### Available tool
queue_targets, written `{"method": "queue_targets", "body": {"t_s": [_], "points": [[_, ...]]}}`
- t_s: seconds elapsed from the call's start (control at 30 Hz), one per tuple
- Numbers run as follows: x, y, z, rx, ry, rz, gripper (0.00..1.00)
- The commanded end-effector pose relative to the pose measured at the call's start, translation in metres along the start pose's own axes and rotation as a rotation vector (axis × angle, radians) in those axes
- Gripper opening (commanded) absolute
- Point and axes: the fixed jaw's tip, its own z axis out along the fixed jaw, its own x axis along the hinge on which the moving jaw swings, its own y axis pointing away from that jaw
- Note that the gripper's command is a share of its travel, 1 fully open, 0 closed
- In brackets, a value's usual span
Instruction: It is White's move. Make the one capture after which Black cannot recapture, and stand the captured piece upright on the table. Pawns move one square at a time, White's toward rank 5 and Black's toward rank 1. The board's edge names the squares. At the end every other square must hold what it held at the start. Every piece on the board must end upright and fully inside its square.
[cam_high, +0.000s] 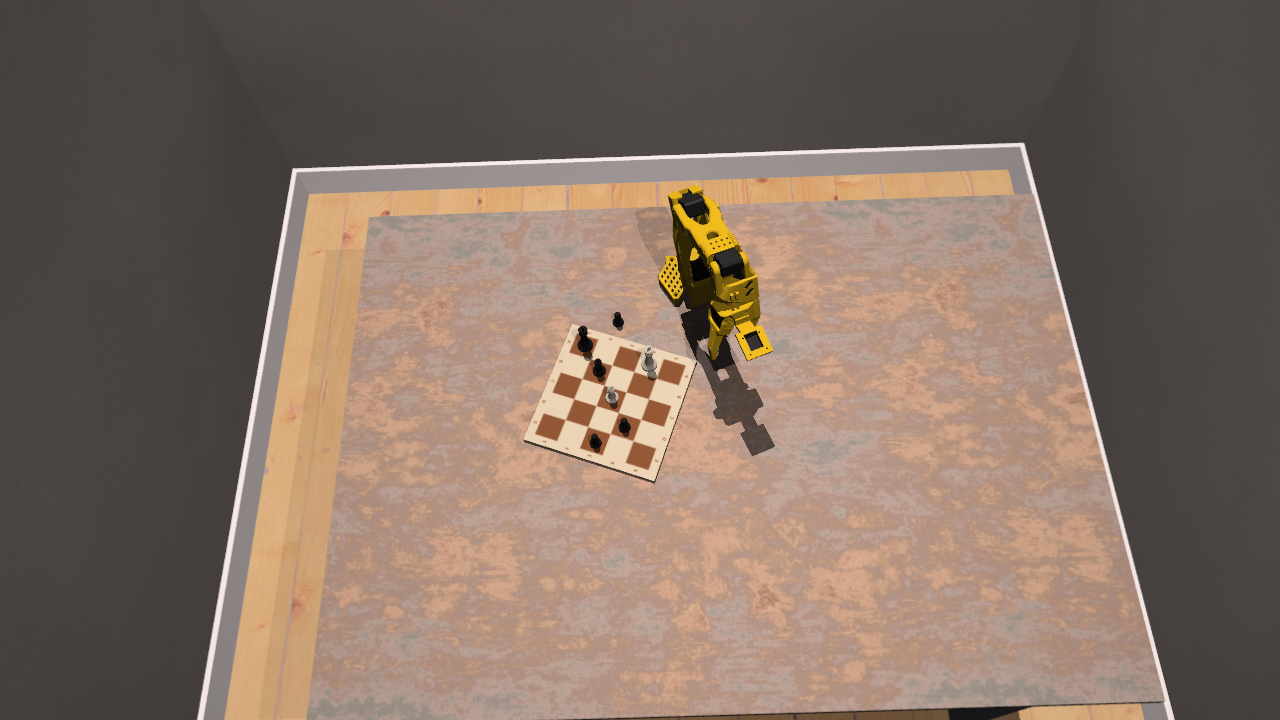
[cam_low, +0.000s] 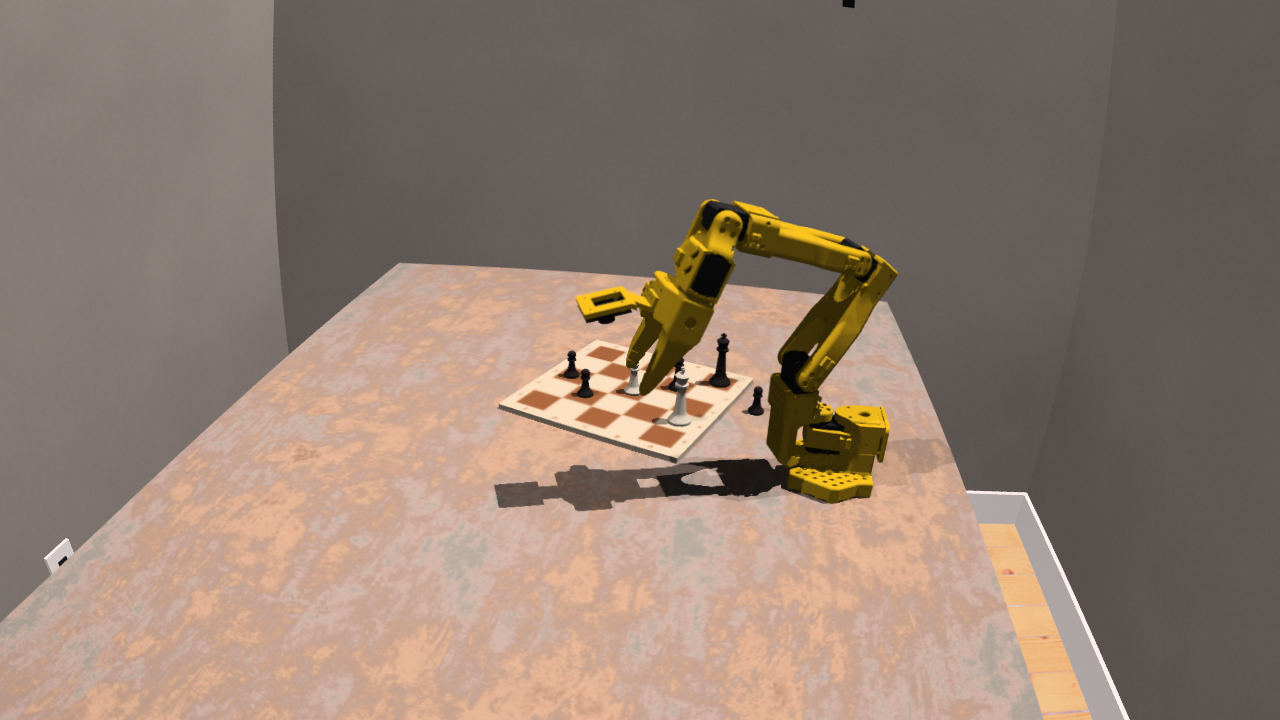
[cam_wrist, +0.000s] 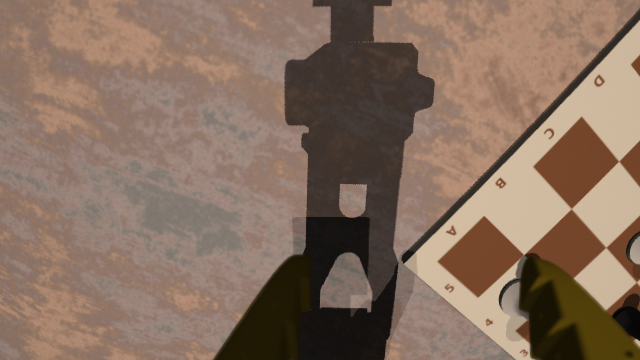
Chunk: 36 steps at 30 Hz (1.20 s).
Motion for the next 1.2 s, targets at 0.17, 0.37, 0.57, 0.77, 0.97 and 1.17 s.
{"method": "queue_targets", "body": {"t_s": [0.17,0.37,0.57,0.77,0.97,1.17], "points": [[-0.001,0.067,0.004,-0.124,0.072,-0.336,0.37],[0.003,0.083,0.004,-0.149,0.086,-0.416,0.39],[0.005,0.091,0.004,-0.161,0.093,-0.457,0.4],[0.005,0.091,0.004,-0.161,0.093,-0.458,0.4],[0.005,0.091,0.004,-0.161,0.093,-0.458,0.4],[0.005,0.091,0.004,-0.161,0.093,-0.458,0.4]]}}
